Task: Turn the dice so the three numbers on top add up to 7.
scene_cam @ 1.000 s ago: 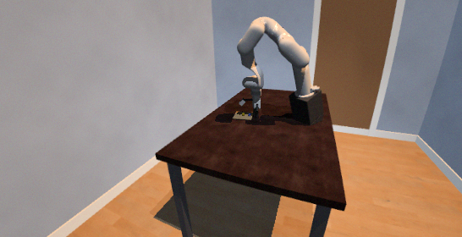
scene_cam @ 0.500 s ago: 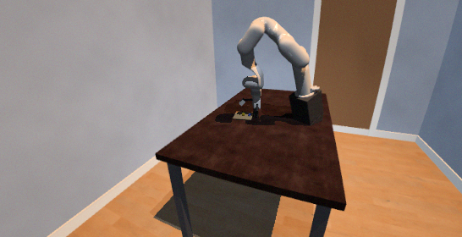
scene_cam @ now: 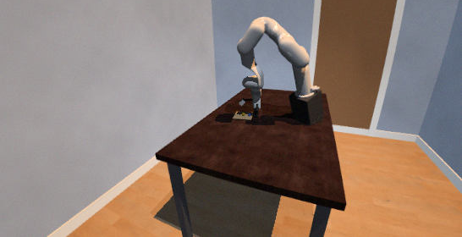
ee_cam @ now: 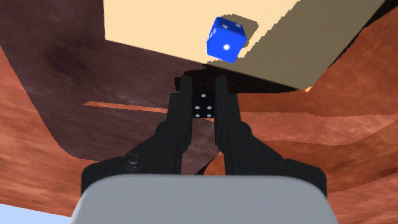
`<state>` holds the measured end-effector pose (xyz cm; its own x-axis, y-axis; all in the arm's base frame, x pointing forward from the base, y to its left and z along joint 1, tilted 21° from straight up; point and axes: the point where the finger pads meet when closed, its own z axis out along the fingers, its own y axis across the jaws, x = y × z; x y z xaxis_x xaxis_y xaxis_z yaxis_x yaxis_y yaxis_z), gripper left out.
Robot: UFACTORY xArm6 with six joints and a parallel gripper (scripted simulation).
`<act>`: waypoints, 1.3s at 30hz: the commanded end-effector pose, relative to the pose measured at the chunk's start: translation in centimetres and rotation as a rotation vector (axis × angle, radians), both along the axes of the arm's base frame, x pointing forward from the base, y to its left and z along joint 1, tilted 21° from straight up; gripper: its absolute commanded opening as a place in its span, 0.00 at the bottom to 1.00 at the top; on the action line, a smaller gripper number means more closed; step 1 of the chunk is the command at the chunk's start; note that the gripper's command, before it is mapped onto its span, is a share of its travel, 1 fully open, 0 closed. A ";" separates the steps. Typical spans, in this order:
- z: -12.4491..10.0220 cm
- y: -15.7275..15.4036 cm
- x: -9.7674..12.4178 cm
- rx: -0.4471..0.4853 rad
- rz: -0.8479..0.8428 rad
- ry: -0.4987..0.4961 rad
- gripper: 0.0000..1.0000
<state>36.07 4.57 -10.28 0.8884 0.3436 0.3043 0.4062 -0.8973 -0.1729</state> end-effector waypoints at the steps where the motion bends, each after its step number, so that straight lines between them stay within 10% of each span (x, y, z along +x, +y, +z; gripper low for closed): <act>1: 0.1 0.0 0.1 0.000 0.000 -0.002 0.11; 29: 0.1 0.0 0.1 0.000 0.000 -0.002 0.11; 39: 3.3 -1.0 -0.7 0.000 0.000 -0.002 0.11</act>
